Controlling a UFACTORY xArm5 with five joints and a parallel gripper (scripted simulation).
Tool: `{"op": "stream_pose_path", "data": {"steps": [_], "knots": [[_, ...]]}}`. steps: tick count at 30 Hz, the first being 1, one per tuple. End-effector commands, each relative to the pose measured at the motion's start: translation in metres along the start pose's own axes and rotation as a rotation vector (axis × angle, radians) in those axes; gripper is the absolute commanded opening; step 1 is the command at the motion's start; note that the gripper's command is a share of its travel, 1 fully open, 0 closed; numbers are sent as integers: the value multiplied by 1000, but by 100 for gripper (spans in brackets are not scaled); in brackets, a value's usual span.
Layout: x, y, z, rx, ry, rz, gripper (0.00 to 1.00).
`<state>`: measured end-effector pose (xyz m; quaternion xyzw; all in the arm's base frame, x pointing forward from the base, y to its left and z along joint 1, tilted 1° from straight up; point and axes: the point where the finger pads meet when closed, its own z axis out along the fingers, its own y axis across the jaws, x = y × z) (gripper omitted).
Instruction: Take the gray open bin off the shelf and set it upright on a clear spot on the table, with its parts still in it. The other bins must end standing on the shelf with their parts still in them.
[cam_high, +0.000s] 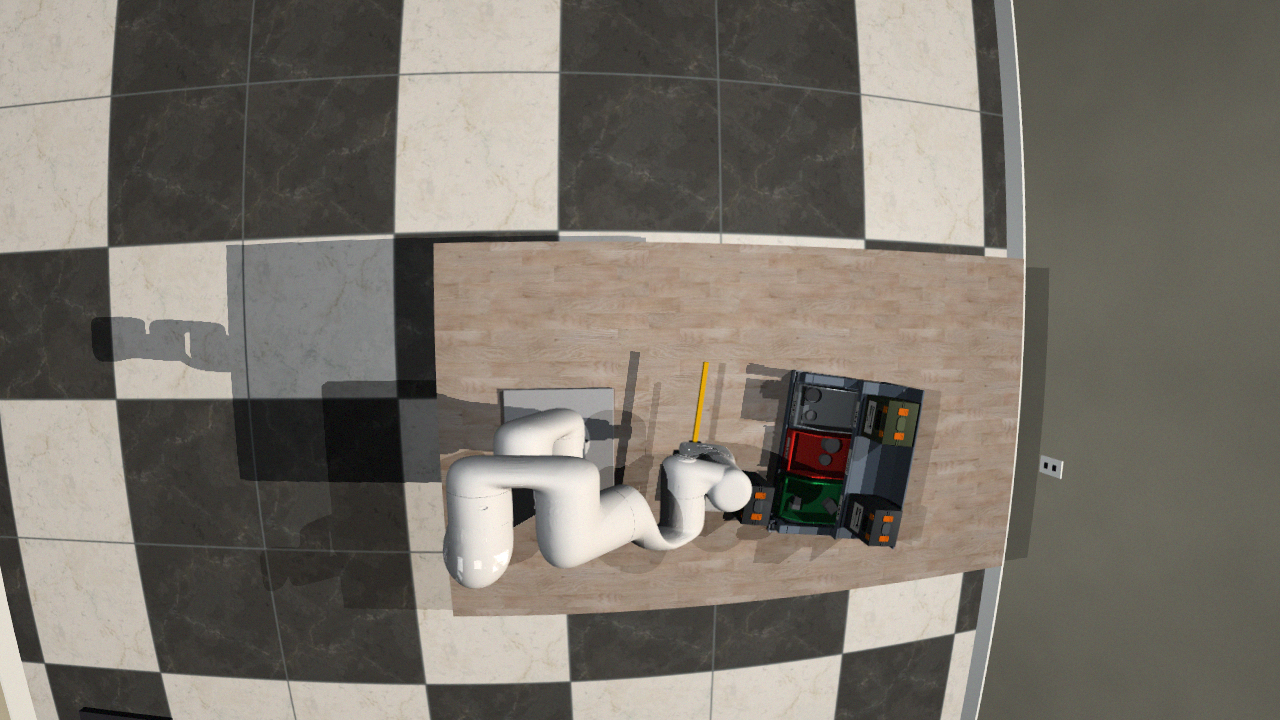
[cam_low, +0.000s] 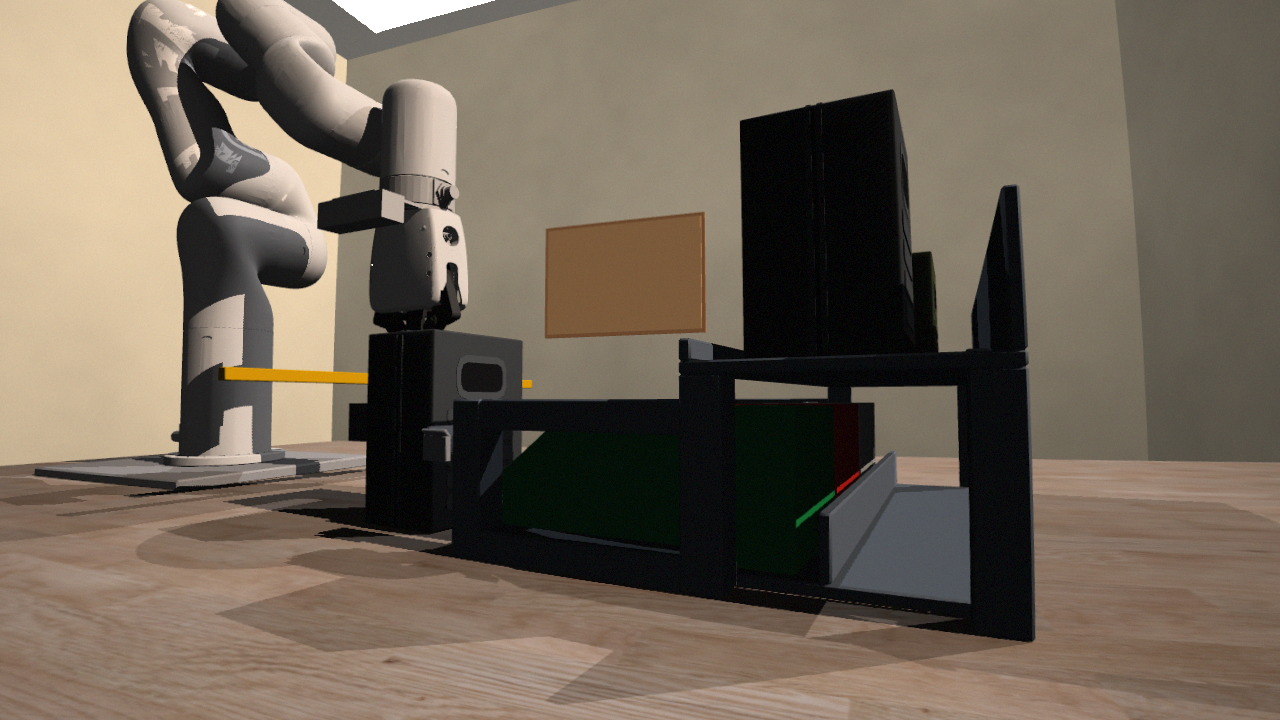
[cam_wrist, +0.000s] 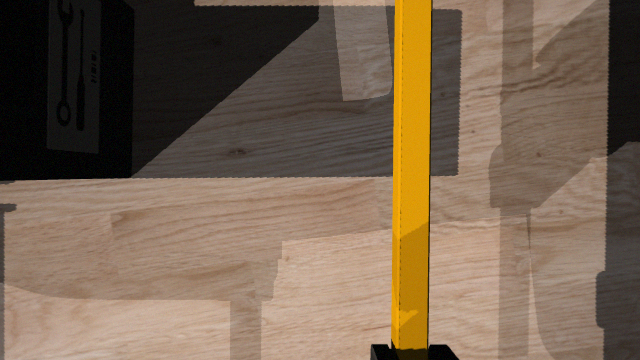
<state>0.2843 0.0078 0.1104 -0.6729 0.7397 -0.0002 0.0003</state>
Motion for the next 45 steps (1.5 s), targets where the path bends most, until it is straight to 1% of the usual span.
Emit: {"op": "stream_pose_path", "data": {"steps": [1, 45], "knots": [[0, -1, 3, 5, 13, 0, 0], [1, -1, 50, 4, 13, 0, 0]]}}
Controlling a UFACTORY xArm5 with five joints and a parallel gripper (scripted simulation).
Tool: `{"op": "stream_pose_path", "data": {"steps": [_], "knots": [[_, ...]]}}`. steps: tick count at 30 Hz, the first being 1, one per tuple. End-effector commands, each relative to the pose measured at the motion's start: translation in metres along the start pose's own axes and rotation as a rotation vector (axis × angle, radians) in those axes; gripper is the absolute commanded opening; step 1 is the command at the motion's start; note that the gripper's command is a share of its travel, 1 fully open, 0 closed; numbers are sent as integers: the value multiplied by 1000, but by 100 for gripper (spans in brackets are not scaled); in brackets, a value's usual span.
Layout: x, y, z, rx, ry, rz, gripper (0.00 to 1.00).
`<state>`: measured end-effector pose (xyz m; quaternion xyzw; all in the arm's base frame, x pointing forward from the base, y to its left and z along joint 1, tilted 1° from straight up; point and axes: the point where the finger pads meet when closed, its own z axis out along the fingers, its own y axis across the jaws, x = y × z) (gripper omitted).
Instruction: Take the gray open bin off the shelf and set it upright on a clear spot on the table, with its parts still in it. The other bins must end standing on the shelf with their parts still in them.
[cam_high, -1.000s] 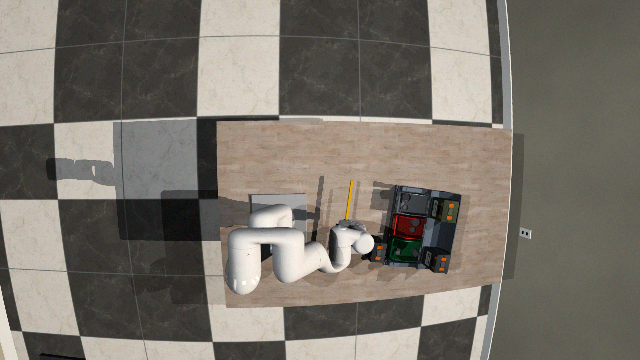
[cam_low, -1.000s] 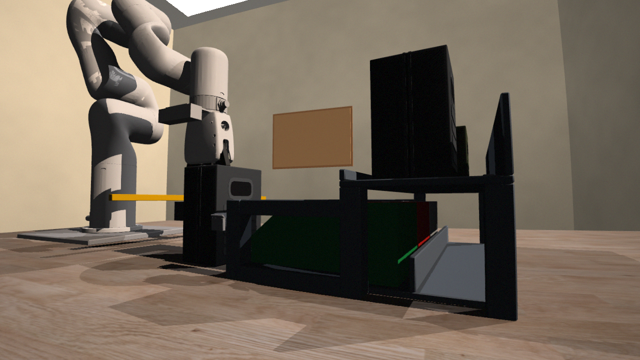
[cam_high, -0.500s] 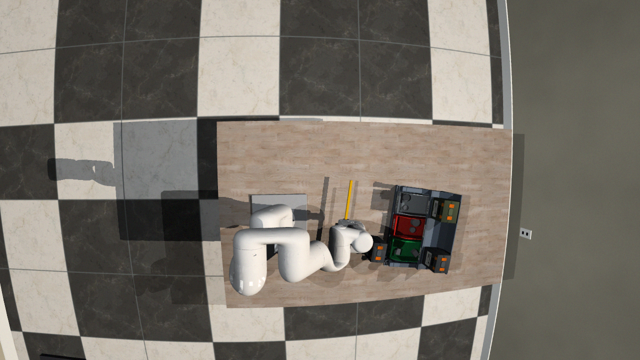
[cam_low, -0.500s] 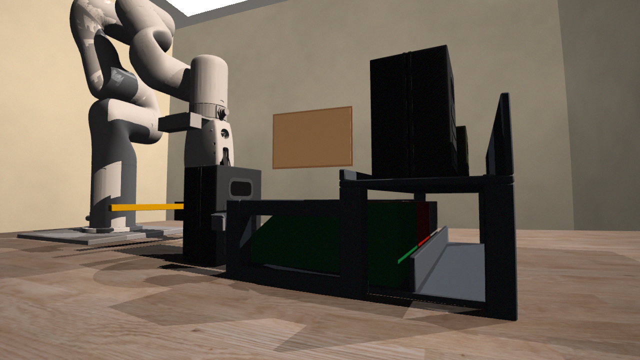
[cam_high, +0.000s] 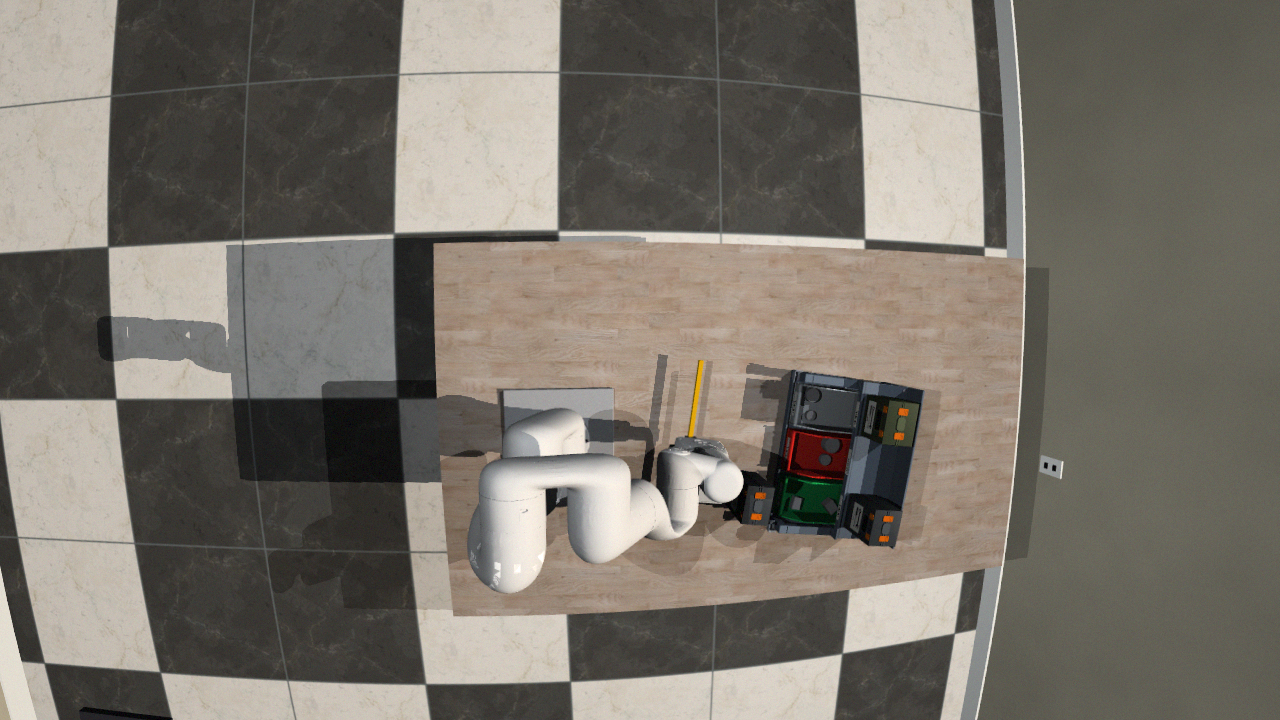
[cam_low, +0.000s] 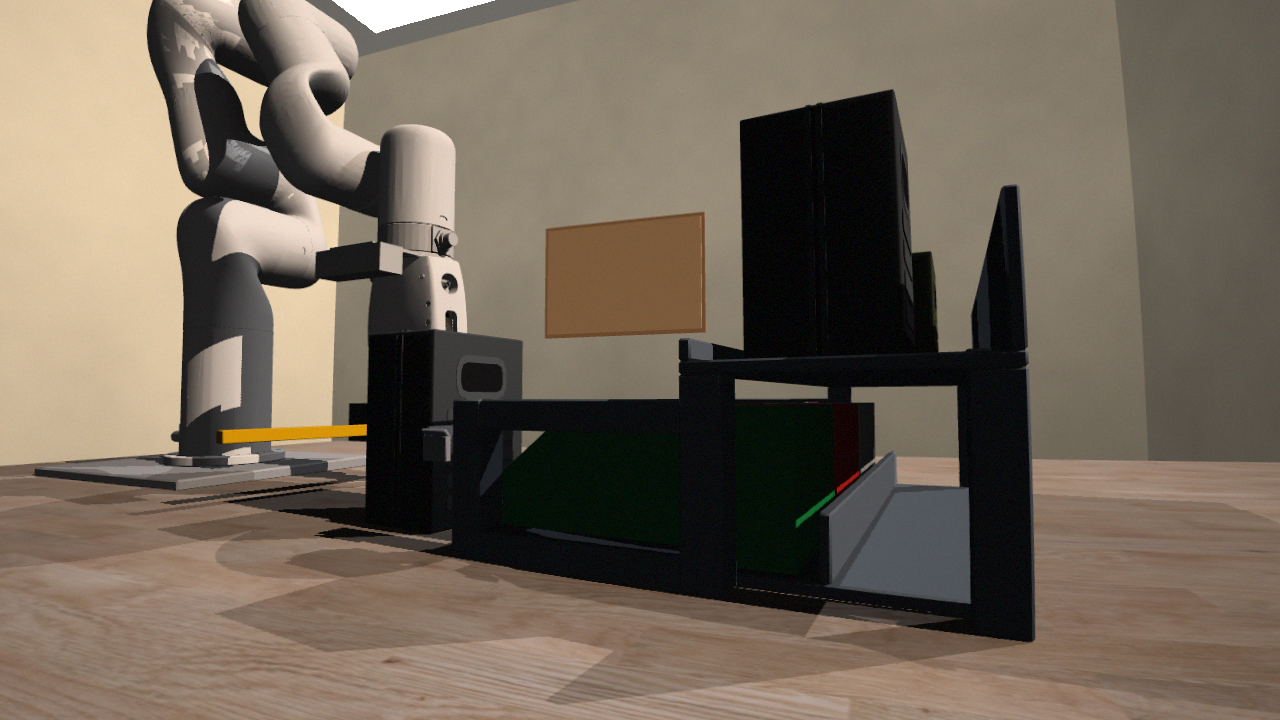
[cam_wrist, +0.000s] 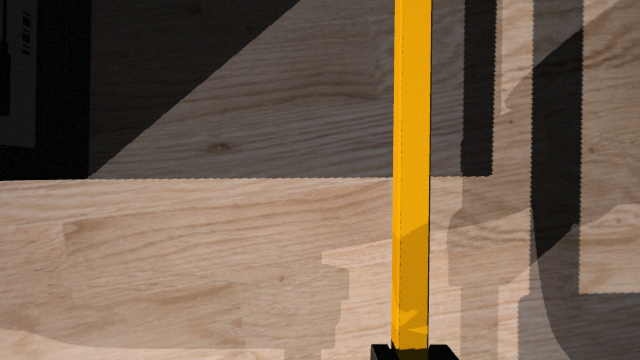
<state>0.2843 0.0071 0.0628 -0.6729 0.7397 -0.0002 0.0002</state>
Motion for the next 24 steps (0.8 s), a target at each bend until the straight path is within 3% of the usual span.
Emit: {"op": "stream_pose_path", "data": {"steps": [1, 24], "knots": [[0, -1, 4, 5, 13, 0, 0], [0, -1, 28, 4, 13, 0, 0]]}}
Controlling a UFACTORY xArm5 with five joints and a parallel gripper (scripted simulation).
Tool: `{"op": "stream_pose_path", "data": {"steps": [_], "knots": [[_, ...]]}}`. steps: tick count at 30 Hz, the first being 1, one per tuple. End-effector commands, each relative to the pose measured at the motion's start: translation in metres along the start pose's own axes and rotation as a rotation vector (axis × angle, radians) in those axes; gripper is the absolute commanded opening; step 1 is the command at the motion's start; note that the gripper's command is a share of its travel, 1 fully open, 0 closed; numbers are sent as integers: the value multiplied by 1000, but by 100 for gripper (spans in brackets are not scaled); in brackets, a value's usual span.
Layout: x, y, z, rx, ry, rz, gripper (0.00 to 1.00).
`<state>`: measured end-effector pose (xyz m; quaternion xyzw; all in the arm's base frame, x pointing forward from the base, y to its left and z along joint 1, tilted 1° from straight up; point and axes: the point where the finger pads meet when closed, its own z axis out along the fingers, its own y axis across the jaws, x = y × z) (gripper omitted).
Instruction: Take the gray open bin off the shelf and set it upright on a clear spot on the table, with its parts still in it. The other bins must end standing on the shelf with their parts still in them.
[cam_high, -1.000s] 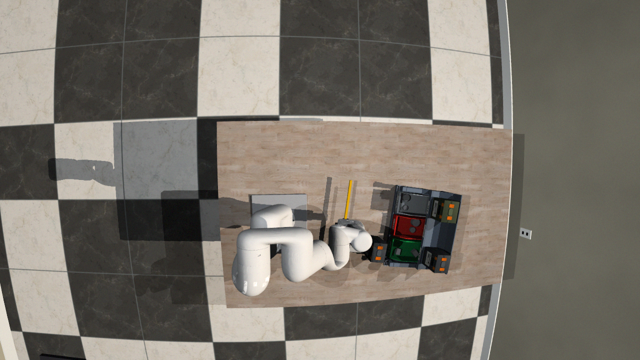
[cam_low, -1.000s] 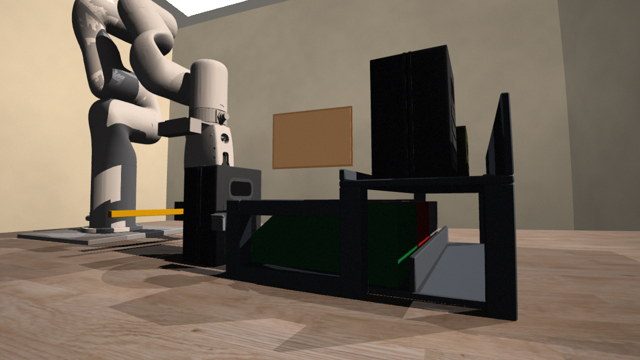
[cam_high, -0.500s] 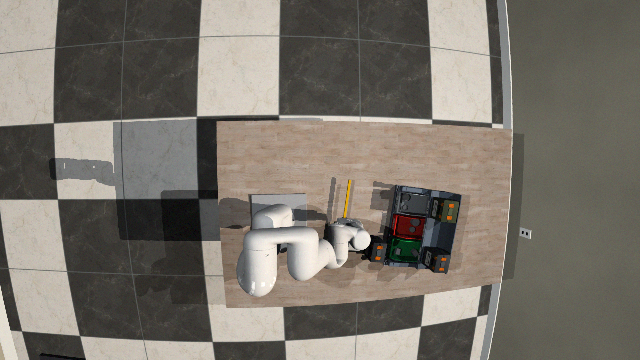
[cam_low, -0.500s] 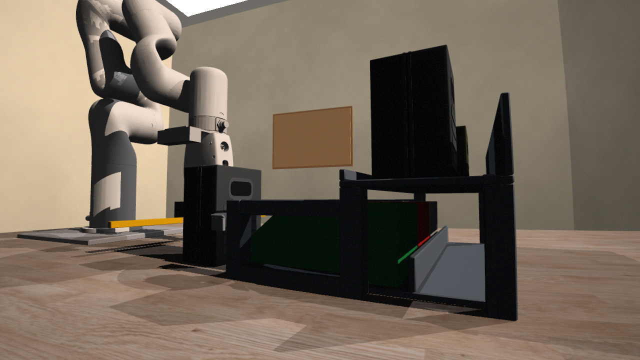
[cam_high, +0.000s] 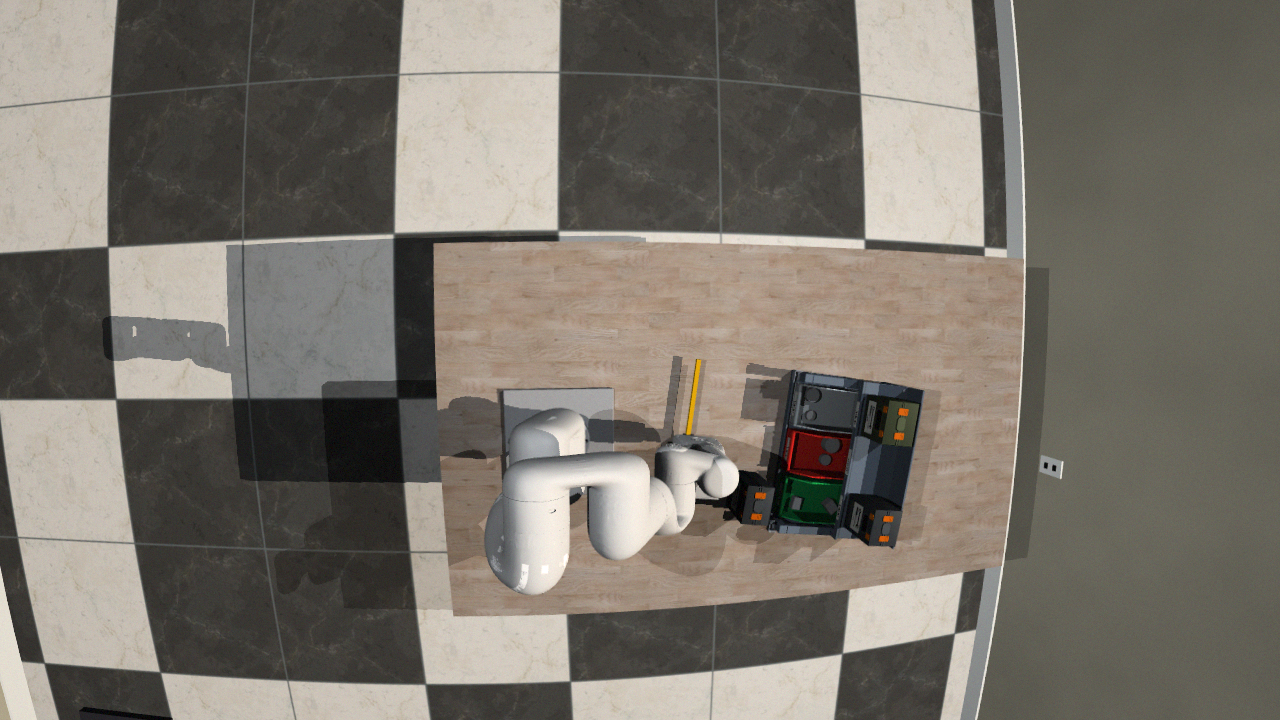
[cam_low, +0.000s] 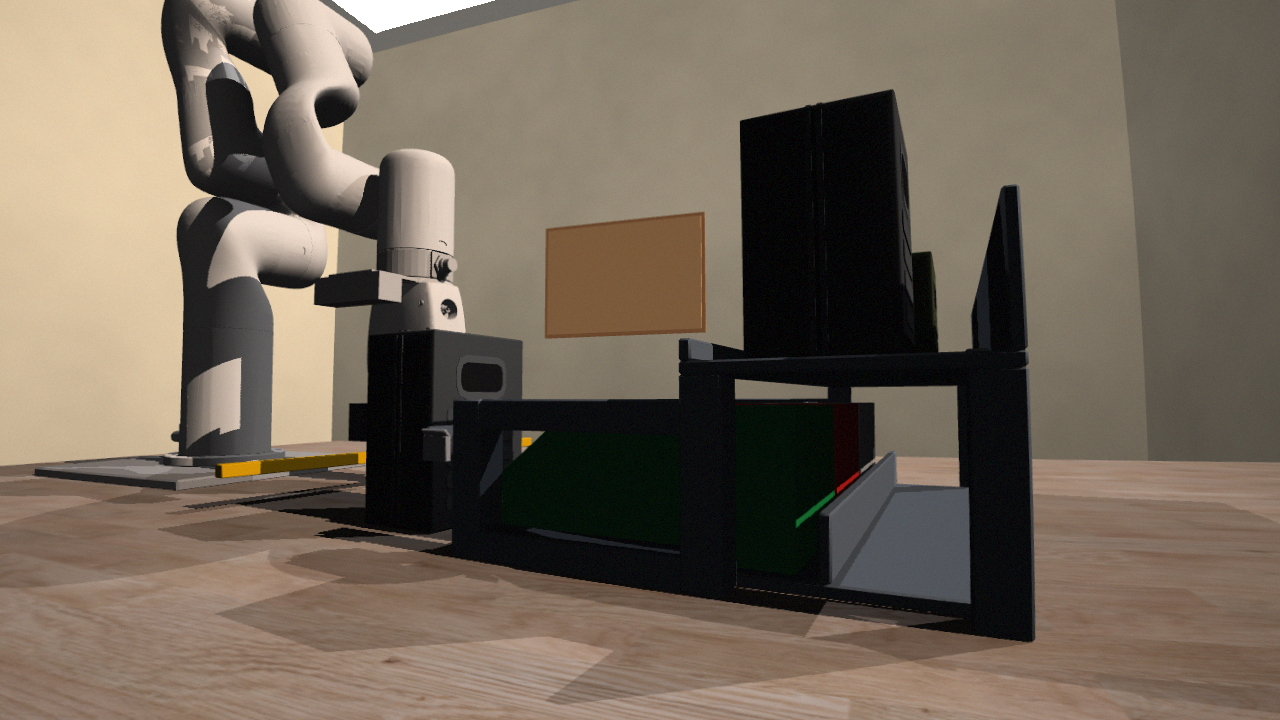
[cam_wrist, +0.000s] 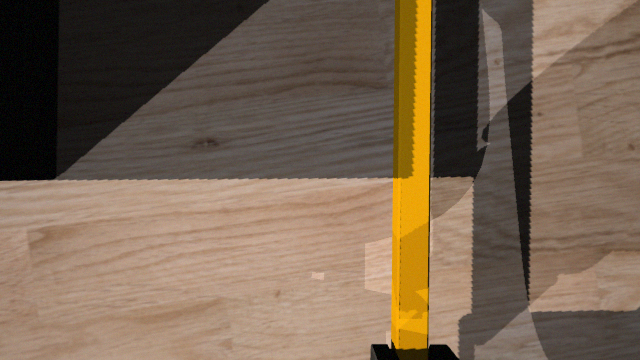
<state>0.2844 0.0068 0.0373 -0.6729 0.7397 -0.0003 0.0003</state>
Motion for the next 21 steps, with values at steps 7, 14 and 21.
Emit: {"op": "stream_pose_path", "data": {"steps": [7, 14, 21], "knots": [[0, -1, 10, 4, 13, 0, 0], [0, -1, 17, 4, 13, 0, 0], [0, -1, 23, 4, 13, 0, 0]]}}
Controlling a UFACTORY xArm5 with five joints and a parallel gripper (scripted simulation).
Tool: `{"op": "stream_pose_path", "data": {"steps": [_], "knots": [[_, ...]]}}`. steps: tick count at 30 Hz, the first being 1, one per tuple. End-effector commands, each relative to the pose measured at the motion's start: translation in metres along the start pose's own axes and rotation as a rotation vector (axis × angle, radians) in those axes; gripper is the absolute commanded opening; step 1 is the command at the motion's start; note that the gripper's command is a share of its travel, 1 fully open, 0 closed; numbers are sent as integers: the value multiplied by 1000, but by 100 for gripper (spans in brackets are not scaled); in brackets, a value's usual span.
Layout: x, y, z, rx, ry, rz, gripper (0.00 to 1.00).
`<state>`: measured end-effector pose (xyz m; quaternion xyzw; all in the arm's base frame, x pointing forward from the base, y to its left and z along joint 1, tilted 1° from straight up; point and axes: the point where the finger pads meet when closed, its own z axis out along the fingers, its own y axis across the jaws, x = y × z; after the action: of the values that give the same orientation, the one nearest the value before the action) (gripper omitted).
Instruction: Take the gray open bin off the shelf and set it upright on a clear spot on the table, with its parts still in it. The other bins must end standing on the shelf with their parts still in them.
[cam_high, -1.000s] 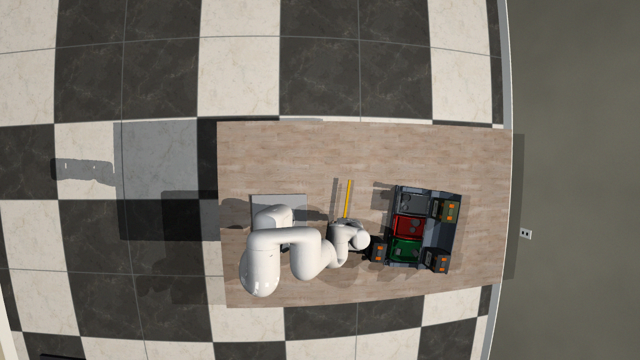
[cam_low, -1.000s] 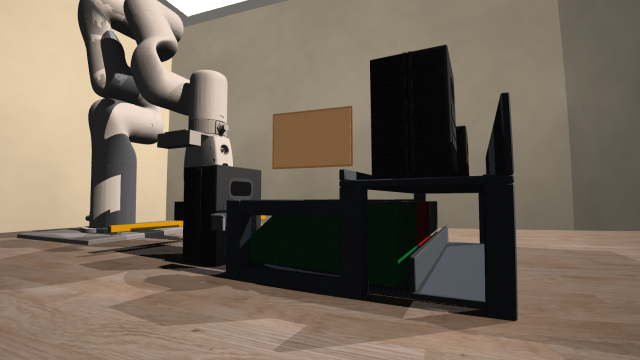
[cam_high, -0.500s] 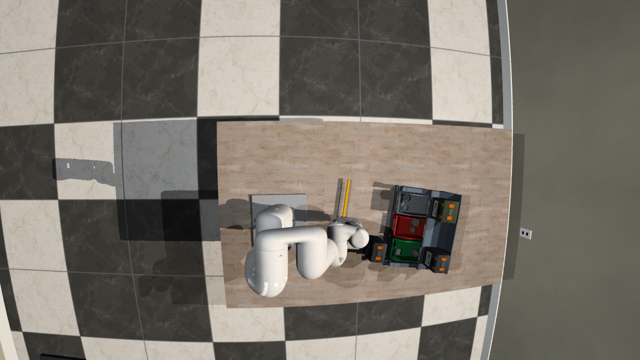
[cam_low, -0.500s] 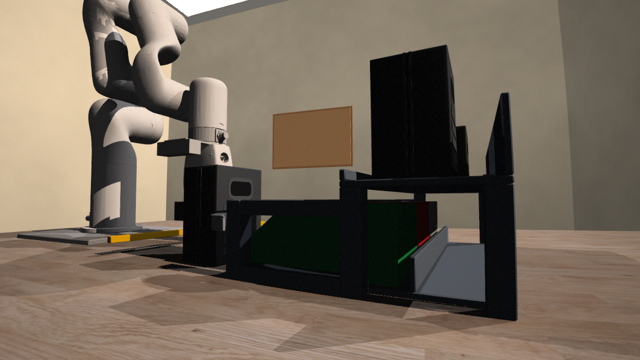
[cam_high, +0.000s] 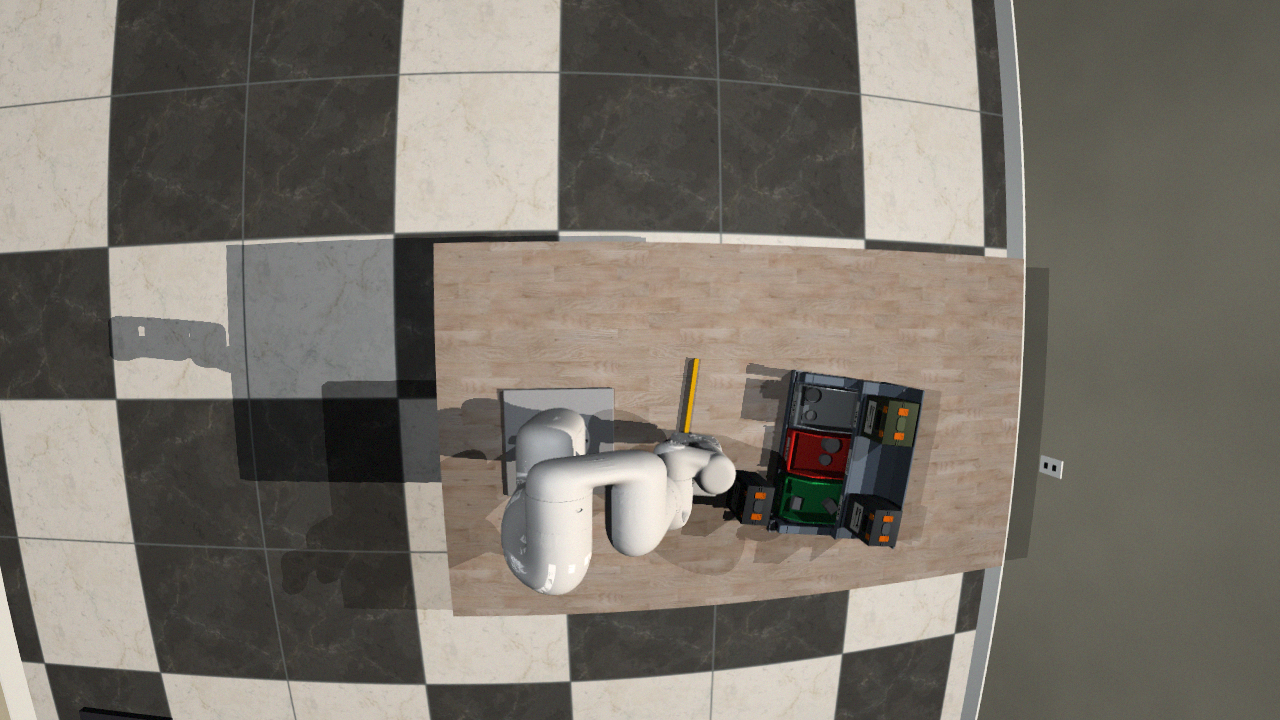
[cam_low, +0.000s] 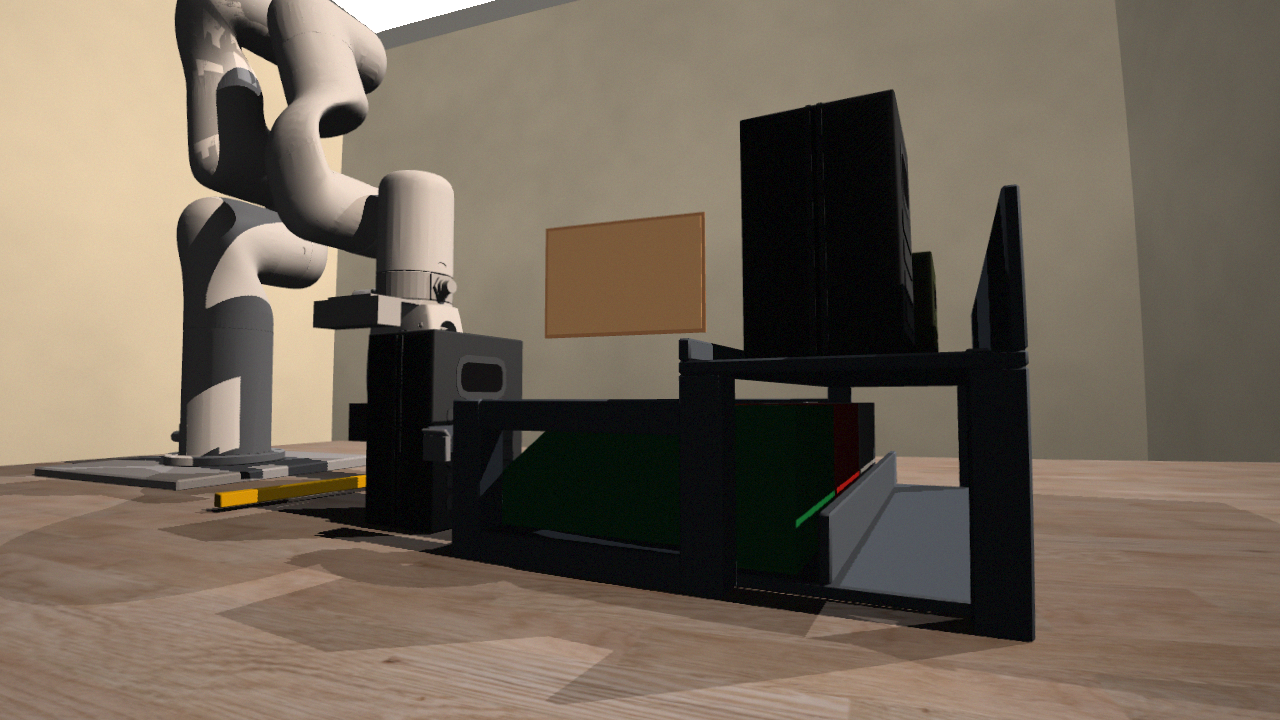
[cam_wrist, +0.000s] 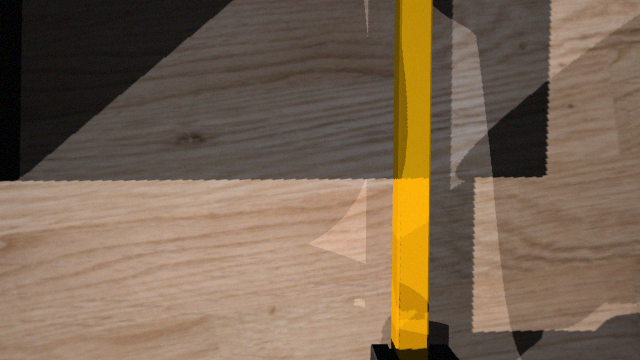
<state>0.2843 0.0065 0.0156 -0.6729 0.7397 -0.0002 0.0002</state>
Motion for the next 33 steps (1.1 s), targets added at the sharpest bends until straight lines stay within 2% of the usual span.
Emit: {"op": "stream_pose_path", "data": {"steps": [1, 31, 32, 33], "knots": [[0, -1, 1, 4, 13, 0, 0], [0, -1, 1, 4, 13, 0, 0], [0, -1, 1, 3, 0, 0, 100], [0, -1, 1, 3, 0, 0, 100]]}}
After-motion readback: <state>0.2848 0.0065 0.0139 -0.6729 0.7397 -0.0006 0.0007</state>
